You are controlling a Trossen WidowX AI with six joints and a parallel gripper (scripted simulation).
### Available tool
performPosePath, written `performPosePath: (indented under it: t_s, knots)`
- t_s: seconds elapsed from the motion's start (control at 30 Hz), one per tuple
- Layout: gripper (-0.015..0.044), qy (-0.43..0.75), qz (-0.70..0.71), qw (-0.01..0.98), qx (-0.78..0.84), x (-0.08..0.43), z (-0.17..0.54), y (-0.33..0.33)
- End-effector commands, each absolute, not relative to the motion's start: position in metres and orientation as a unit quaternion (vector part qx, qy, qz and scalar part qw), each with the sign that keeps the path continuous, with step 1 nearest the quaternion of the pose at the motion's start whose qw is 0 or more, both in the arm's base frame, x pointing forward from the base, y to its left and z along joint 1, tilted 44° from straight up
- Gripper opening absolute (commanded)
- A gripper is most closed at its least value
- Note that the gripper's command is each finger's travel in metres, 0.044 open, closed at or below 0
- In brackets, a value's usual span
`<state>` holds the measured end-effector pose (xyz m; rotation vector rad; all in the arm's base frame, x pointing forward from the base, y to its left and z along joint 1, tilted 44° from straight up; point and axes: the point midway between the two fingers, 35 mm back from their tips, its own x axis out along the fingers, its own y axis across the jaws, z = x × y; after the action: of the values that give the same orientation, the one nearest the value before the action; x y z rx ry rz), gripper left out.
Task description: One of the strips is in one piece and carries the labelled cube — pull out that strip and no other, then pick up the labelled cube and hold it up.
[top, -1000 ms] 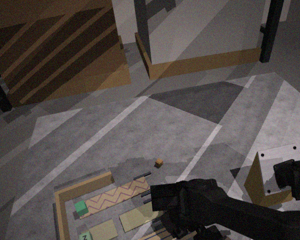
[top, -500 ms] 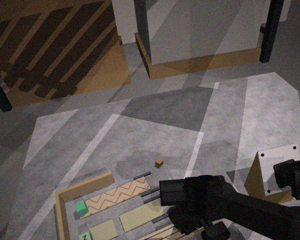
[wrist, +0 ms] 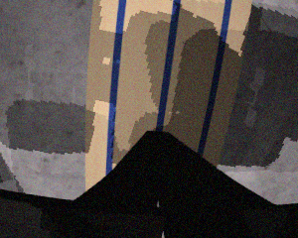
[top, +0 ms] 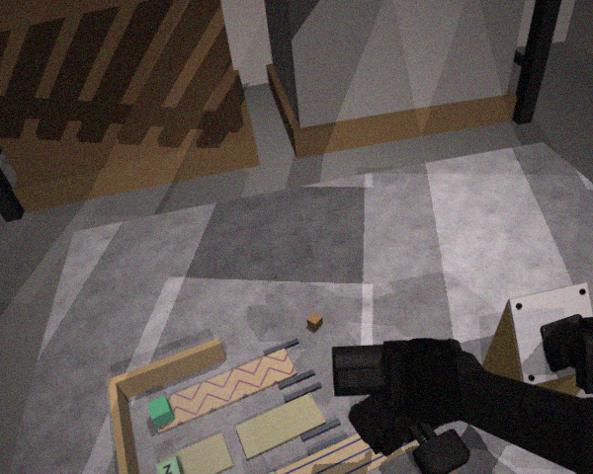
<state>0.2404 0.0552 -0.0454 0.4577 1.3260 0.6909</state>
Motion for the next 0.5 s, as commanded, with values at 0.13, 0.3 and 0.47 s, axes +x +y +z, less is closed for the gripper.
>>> performPosePath:
  t_s: [0.13, 0.3, 0.47]
  knots:
    - [0.0000, 0.607, 0.314, 0.701, 0.203, 0.220, -0.050, 0.058]
    - [0.0000, 0.607, 0.314, 0.701, 0.203, 0.213, -0.052, 0.057]
    - [0.0000, 0.607, 0.314, 0.701, 0.203, 0.206, -0.053, 0.056]
